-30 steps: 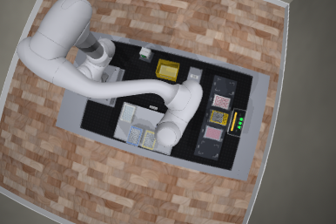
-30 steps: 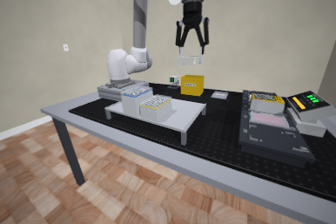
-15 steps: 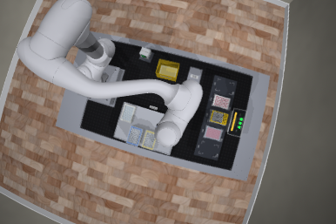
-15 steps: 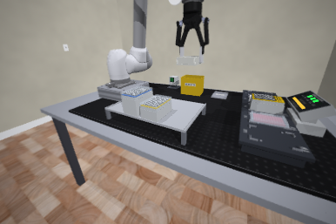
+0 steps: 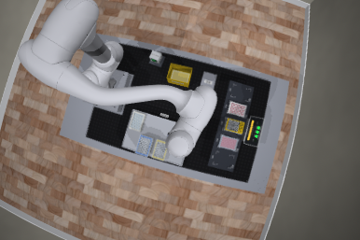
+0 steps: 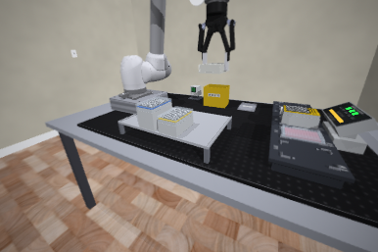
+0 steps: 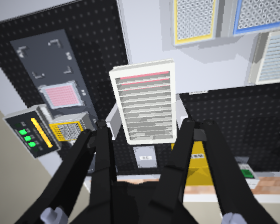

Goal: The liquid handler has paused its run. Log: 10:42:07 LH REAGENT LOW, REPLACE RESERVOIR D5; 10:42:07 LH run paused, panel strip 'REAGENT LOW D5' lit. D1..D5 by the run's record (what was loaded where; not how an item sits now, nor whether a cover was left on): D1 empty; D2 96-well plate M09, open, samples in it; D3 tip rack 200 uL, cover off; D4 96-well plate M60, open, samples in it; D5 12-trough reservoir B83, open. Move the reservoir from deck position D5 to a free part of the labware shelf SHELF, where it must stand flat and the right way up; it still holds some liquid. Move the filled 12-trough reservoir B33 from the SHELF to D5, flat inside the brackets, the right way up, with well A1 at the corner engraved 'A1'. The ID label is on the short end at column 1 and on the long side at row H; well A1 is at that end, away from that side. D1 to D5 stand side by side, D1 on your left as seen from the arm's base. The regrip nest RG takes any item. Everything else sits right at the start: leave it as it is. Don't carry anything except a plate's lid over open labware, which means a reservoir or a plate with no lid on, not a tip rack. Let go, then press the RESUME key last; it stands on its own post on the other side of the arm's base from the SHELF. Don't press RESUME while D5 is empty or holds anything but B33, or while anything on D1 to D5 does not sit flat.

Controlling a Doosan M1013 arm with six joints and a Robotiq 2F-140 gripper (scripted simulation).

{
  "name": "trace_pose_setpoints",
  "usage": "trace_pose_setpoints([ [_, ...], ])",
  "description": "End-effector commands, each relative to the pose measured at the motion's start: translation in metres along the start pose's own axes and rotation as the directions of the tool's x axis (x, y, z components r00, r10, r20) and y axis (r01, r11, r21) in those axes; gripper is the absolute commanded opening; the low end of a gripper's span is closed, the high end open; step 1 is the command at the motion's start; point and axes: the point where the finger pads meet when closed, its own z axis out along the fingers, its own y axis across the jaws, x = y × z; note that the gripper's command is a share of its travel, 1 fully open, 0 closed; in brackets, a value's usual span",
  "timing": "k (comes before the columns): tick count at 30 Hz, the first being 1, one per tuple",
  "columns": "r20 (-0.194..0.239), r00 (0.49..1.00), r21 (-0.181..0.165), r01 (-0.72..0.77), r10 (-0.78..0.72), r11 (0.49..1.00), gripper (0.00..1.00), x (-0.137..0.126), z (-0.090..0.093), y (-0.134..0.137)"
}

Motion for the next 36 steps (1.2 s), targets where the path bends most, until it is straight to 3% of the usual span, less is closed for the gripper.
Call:
trace_pose_setpoints([
  [1, 0.004, 1.000, 0.003, -0.002, 0.002, 1.000, 0.00, -0.002, -0.002, -0.004],
  [36, 0.004, 1.000, 0.003, -0.002, 0.002, 1.000, 0.00, -0.003, 0.046, 0.001],
])
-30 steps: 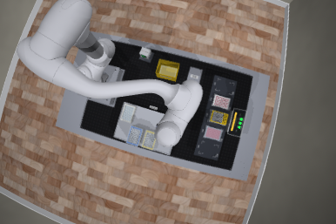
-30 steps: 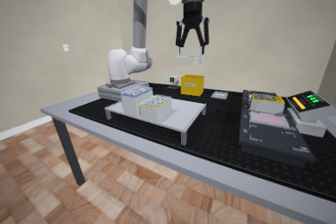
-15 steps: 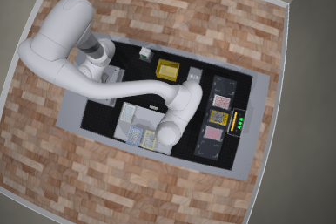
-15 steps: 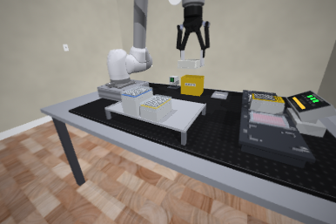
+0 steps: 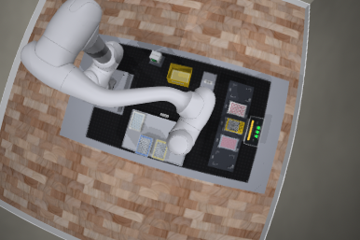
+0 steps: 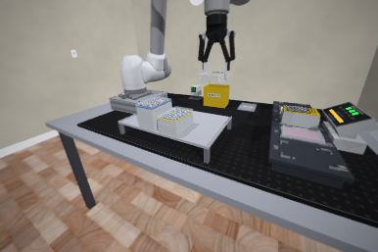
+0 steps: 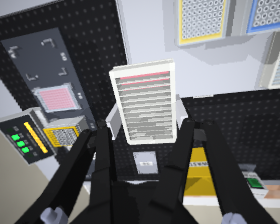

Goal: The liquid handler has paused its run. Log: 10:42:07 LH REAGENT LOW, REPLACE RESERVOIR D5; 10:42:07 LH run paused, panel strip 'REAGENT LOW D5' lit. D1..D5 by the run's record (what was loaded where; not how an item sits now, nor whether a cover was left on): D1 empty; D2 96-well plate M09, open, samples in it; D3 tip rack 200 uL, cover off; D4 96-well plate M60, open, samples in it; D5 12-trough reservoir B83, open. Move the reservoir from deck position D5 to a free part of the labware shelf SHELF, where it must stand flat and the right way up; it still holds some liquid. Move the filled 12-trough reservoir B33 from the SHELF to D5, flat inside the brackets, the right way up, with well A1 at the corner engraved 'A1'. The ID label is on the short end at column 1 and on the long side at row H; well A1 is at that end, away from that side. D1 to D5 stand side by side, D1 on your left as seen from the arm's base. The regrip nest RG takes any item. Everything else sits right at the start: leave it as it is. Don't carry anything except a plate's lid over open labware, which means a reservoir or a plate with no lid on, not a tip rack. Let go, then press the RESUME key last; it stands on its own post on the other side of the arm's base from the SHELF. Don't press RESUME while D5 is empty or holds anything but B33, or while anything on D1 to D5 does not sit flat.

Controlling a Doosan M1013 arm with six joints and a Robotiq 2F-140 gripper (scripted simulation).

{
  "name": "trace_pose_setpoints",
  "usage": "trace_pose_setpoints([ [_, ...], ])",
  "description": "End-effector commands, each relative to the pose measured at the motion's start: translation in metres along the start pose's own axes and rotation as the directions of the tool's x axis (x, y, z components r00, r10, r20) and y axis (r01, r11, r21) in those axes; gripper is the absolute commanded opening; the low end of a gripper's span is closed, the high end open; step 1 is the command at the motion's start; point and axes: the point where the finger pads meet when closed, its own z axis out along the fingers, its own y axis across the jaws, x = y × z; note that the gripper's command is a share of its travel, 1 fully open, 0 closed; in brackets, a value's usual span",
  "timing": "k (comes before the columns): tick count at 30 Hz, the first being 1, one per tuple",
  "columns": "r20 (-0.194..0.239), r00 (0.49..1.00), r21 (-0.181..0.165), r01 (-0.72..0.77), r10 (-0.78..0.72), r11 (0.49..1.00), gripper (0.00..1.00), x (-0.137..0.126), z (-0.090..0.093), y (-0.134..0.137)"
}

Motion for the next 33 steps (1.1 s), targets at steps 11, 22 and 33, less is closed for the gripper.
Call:
trace_pose_setpoints([
  [11, 0.006, 1.000, -0.007, -0.004, 0.004, 1.000, 0.00, -0.002, 0.026, 0.004],
  [22, 0.006, 1.000, -0.007, -0.004, 0.004, 1.000, 0.00, -0.001, 0.044, 0.005],
  [33, 0.006, 1.000, -0.007, -0.004, 0.004, 1.000, 0.00, -0.001, 0.059, 0.006],
])
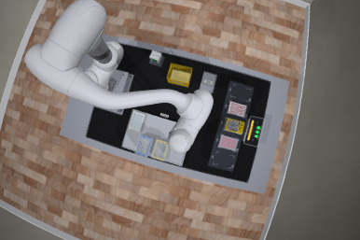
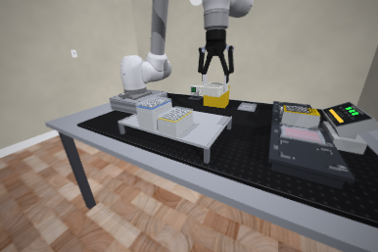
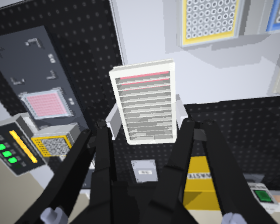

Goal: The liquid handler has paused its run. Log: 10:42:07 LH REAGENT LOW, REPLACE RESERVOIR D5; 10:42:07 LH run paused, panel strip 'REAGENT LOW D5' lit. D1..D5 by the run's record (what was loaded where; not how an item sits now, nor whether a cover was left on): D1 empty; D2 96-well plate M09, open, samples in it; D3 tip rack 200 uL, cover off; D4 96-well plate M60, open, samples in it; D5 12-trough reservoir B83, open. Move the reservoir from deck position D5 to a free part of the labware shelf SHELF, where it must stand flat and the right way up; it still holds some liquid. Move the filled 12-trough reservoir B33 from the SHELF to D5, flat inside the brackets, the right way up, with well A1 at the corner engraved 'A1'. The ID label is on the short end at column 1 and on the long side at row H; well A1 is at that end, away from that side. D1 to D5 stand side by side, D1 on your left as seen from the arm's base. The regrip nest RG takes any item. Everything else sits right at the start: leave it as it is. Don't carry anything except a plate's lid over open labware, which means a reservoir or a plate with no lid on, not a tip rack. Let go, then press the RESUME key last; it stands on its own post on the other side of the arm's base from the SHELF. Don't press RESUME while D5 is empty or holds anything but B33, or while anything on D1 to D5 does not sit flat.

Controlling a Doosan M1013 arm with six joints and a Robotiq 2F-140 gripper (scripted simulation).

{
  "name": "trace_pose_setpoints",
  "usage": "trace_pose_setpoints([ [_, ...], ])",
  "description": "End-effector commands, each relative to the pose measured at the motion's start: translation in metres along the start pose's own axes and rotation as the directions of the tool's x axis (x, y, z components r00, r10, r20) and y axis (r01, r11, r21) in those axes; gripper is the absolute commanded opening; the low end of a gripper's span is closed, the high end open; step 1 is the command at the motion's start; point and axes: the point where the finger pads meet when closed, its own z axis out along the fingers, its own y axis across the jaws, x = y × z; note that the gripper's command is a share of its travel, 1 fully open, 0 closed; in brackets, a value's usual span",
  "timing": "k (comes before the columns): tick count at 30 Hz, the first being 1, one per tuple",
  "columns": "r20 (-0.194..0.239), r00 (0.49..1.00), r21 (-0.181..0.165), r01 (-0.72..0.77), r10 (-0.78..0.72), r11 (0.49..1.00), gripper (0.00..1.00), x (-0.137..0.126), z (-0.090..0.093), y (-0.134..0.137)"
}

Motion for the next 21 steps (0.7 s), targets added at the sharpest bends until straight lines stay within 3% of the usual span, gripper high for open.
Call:
trace_pose_setpoints([
  [1, 0.005, 1.000, -0.008, -0.003, 0.003, 1.000, 0.00, -0.001, 0.012, 0.004],
  [21, 0.005, 1.000, -0.008, -0.003, 0.003, 1.000, 0.00, 0.000, 0.042, 0.005],
])
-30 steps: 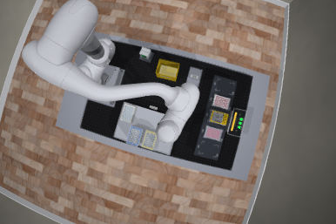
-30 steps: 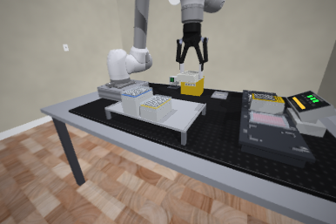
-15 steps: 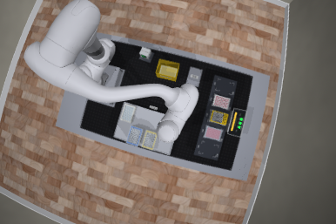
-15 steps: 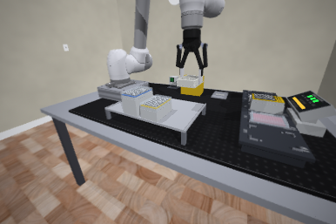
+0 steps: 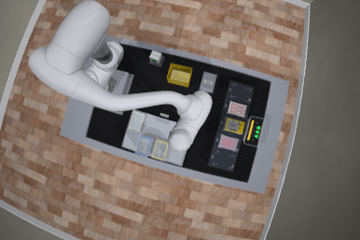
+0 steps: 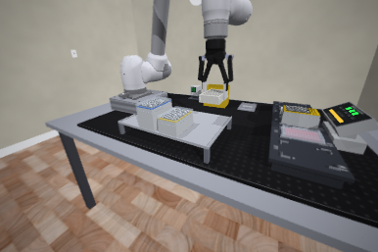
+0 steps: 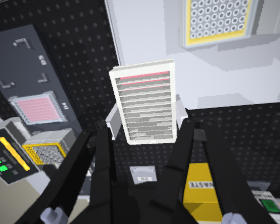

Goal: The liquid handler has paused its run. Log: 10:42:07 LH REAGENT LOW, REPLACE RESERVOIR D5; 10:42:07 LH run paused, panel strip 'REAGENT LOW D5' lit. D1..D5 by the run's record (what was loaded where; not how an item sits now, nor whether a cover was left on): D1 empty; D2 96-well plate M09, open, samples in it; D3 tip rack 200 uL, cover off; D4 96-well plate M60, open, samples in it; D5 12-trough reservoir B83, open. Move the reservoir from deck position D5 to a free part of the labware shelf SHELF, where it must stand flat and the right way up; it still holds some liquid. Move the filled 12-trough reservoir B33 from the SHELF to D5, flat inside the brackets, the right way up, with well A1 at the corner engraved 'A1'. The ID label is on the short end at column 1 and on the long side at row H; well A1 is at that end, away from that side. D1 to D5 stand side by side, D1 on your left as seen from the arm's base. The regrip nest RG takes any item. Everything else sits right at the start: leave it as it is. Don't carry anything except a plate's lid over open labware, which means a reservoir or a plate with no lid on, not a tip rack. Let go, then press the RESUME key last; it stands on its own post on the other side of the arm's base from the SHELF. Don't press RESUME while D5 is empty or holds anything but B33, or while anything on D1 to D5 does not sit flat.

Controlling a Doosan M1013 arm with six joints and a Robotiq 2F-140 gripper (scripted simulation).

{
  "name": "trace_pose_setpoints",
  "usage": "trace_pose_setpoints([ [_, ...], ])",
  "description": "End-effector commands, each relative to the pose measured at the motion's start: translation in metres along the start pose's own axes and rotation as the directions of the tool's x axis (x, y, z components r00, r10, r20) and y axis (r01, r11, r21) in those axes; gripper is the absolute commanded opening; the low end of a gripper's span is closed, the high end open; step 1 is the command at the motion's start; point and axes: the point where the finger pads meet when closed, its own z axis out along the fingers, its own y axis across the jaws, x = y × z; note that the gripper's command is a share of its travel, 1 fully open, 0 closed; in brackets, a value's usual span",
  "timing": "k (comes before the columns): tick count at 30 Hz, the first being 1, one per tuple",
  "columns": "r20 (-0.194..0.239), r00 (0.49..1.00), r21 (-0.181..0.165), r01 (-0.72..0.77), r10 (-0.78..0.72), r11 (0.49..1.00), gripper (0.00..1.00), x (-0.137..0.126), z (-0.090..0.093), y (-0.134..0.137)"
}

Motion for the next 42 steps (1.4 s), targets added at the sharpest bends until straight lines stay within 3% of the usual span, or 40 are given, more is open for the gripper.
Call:
trace_pose_setpoints([
  [1, 0.004, 1.000, -0.008, -0.003, 0.003, 1.000, 0.00, 0.000, 0.012, 0.004],
  [42, 0.004, 1.000, -0.008, -0.003, 0.003, 1.000, 0.00, 0.000, 0.071, 0.005],
])
